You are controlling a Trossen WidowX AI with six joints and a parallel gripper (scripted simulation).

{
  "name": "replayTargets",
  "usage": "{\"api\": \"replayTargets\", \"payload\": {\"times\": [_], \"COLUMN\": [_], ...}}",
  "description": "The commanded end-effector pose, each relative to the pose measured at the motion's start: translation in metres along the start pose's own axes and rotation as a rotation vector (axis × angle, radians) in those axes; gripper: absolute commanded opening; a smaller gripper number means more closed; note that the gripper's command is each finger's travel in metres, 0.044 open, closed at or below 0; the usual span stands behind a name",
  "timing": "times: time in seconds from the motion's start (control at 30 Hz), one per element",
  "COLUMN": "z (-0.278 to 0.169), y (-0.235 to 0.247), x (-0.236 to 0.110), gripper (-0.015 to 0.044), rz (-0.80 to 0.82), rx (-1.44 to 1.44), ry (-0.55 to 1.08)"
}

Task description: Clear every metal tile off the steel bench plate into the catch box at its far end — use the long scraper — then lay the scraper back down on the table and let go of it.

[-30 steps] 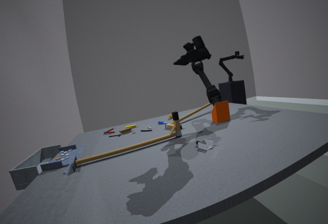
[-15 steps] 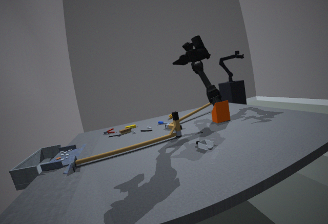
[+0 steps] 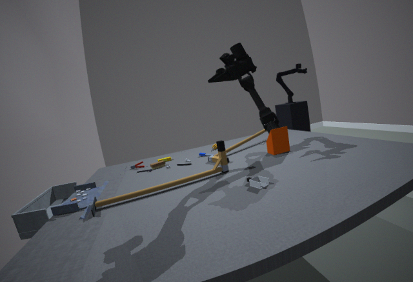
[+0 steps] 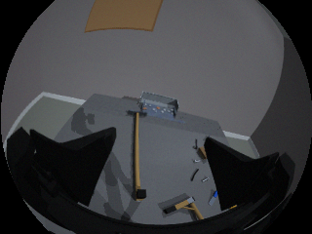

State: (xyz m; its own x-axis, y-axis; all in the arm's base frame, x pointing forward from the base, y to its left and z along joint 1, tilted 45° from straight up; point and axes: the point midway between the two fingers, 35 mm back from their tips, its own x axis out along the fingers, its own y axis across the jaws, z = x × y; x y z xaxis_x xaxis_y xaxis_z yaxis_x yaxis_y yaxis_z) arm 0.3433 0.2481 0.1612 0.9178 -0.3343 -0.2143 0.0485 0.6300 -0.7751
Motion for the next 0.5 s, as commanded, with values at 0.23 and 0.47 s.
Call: {"api": "replayTargets", "payload": {"times": [0.23, 0.47], "z": [0.002, 0.000], "y": [0.014, 0.022], "x": [0.039, 0.065], "gripper": [0.0440, 0.0440], "rz": [0.030, 0.050], "rx": [-0.064, -0.097], "ry": [0.078, 0.131]}}
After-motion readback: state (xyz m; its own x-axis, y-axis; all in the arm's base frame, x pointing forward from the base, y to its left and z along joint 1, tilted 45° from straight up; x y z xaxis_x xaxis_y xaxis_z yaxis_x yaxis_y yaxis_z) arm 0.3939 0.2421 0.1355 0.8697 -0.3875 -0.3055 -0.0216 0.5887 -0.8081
